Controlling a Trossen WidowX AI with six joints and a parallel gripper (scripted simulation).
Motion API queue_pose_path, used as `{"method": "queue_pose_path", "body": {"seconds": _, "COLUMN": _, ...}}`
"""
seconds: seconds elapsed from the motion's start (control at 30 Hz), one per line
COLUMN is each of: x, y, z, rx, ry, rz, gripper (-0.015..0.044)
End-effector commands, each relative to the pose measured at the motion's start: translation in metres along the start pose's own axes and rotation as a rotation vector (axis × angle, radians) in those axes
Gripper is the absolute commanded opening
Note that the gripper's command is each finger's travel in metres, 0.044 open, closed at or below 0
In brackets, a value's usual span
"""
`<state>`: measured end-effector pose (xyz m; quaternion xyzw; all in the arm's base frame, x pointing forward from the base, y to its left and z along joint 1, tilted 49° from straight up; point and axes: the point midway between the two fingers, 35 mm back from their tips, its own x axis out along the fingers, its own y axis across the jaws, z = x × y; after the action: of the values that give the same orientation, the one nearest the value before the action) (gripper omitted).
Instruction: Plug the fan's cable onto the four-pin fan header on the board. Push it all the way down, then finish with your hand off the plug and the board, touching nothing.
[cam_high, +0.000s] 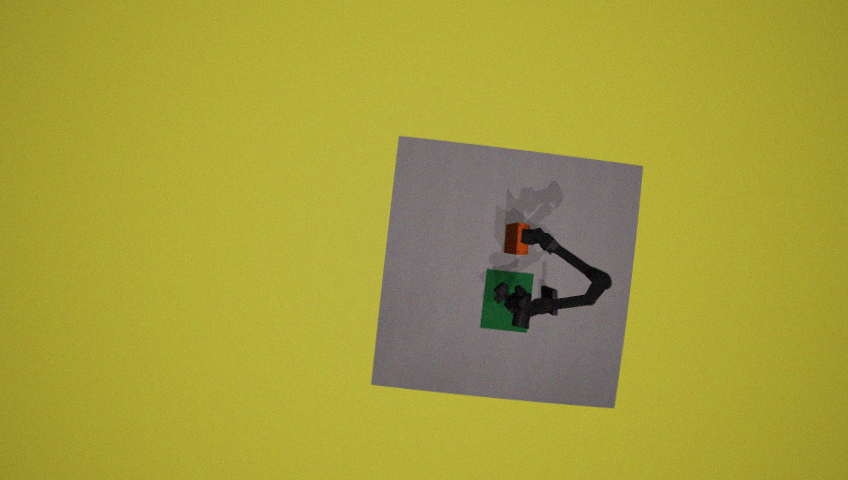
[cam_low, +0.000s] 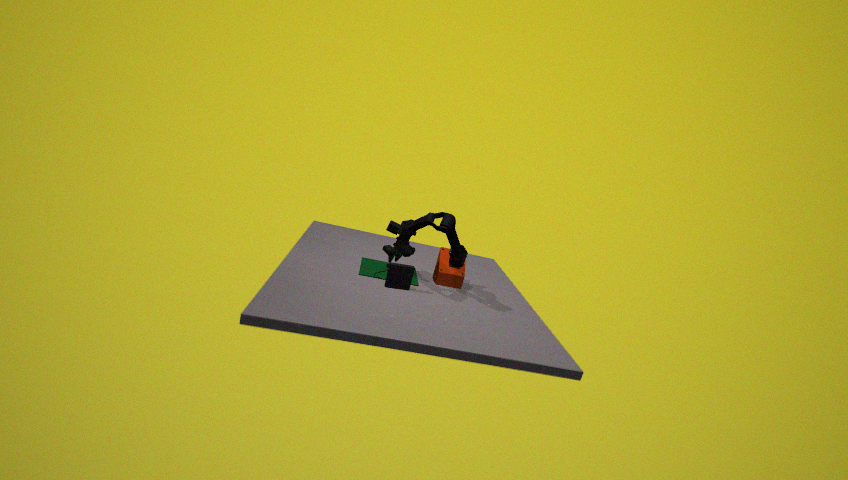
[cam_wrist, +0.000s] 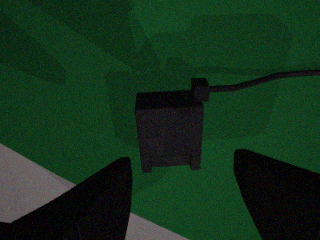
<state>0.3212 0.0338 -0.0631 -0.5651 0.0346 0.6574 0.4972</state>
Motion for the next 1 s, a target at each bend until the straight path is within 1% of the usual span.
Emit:
{"method": "queue_pose_path", "body": {"seconds": 0.0, "x": 0.009, "y": 0.003, "z": 0.005, "rx": 0.011, "ry": -0.012, "rz": 0.004, "gripper": 0.021}}
{"method": "queue_pose_path", "body": {"seconds": 0.5, "x": 0.032, "y": 0.004, "z": 0.012, "rx": 0.011, "ry": -0.013, "rz": 0.002, "gripper": 0.021}}
{"method": "queue_pose_path", "body": {"seconds": 0.8, "x": 0.033, "y": 0.004, "z": 0.012, "rx": 0.011, "ry": -0.014, "rz": 0.002, "gripper": 0.021}}
{"method": "queue_pose_path", "body": {"seconds": 0.97, "x": 0.032, "y": 0.002, "z": 0.01, "rx": 0.005, "ry": -0.008, "rz": 0.002, "gripper": 0.0079}}
